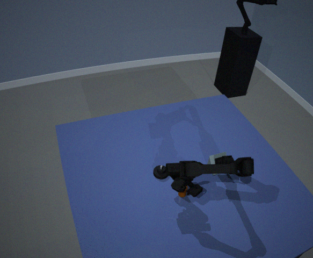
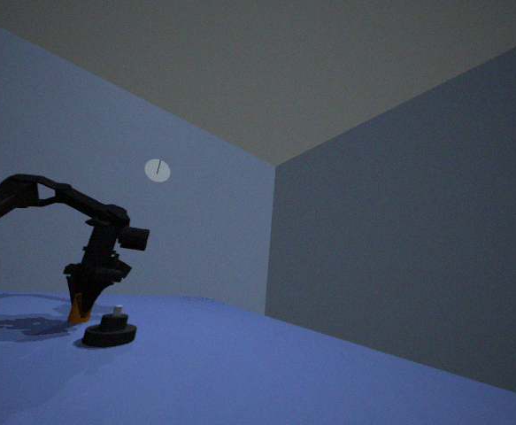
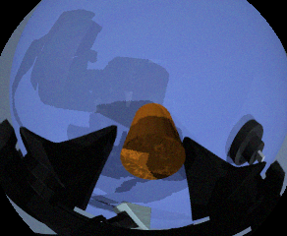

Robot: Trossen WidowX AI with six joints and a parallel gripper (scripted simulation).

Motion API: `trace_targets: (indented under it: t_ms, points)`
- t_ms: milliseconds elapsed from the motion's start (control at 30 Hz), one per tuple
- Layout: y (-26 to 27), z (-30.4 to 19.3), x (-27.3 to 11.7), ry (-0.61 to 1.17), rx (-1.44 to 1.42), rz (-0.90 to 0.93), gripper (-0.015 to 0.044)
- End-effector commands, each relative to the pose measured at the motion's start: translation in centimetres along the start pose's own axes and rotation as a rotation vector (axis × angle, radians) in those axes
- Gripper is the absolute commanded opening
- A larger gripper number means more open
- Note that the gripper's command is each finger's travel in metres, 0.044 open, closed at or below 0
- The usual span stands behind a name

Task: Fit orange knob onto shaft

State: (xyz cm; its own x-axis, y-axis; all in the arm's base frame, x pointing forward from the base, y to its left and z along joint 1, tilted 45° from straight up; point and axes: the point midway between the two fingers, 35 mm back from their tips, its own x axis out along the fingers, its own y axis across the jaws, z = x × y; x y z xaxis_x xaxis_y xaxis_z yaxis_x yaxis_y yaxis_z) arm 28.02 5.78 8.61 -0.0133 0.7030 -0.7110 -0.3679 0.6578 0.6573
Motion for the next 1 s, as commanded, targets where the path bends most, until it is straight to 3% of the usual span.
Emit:
trace_targets:
  t_ms: [0,67,967]
  points:
    - [-0.2,0.1,-5.4,-0.021,-0.003,-0.013,0.0398]
    - [-0.1,0.0,-6.4,-0.022,-0.002,-0.011,0.0440]
    - [-0.3,0.3,-2.8,-0.022,-0.002,-0.012,0.0440]
